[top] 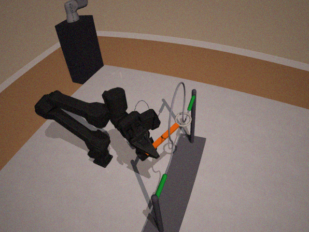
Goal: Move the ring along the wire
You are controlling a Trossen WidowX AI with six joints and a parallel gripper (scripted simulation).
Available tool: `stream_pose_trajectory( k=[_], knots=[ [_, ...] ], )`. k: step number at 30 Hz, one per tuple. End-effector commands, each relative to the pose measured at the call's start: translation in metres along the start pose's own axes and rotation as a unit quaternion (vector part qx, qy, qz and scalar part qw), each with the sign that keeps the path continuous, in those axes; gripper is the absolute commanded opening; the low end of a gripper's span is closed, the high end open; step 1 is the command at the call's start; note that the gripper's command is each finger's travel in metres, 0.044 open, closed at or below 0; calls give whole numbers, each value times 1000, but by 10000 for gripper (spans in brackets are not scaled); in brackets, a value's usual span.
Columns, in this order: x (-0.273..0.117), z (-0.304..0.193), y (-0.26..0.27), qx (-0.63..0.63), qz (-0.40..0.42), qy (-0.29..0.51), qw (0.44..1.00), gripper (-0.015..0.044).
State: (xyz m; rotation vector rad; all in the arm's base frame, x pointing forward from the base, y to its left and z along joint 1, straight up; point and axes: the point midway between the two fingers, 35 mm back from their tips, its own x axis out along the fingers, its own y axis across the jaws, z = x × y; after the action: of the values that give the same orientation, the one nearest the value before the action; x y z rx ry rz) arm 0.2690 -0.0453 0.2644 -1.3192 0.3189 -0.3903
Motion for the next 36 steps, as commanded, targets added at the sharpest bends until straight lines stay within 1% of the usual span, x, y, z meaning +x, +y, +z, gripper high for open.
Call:
stream_pose_trajectory(
  k=[1,13,21,36],
  knots=[
    [-2,-1,15,41,26,8,999,-150],
    [-13,8,57,167,106,23,980,-150],
    [-13,20,83,251,142,-8,958,-150],
    [-37,53,121,396,225,10,890,-150]
  ],
)
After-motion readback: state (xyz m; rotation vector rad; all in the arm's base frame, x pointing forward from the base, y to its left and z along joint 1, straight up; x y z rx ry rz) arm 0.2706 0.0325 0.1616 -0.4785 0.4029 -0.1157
